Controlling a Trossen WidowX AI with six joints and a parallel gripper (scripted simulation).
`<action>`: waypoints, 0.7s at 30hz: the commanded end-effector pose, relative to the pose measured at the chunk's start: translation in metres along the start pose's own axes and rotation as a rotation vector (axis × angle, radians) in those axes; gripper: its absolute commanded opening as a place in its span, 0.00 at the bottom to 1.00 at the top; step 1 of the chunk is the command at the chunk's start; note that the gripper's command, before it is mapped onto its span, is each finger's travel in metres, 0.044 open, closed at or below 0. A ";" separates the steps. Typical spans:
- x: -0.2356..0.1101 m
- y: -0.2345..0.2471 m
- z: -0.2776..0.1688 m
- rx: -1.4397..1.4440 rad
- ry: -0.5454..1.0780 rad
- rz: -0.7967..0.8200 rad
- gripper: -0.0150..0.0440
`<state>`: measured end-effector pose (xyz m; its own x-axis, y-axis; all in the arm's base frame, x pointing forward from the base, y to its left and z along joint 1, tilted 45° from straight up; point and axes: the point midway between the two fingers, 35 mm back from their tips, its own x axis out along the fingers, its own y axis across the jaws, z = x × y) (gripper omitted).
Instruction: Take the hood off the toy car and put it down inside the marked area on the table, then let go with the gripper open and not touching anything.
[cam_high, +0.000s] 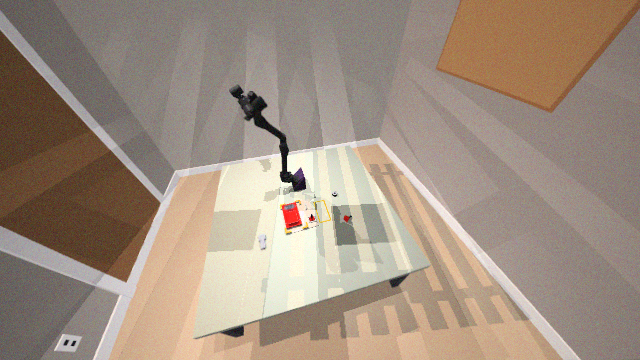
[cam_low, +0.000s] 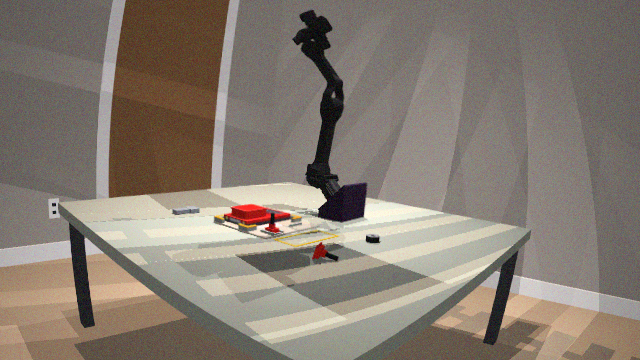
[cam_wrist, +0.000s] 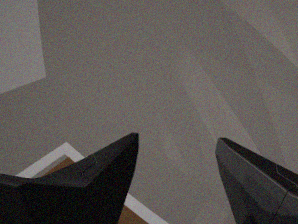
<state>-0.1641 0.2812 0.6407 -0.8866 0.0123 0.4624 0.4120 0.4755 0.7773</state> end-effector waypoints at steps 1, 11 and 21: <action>0.000 0.000 -0.002 -0.002 0.003 0.001 0.67; 0.020 -0.030 -0.125 -0.149 0.252 -0.024 1.00; 0.006 -0.072 -0.251 -0.319 0.570 -0.035 1.00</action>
<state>-0.1570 0.0588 0.6919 -0.7315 -0.4435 0.5179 0.4743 0.2147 0.8538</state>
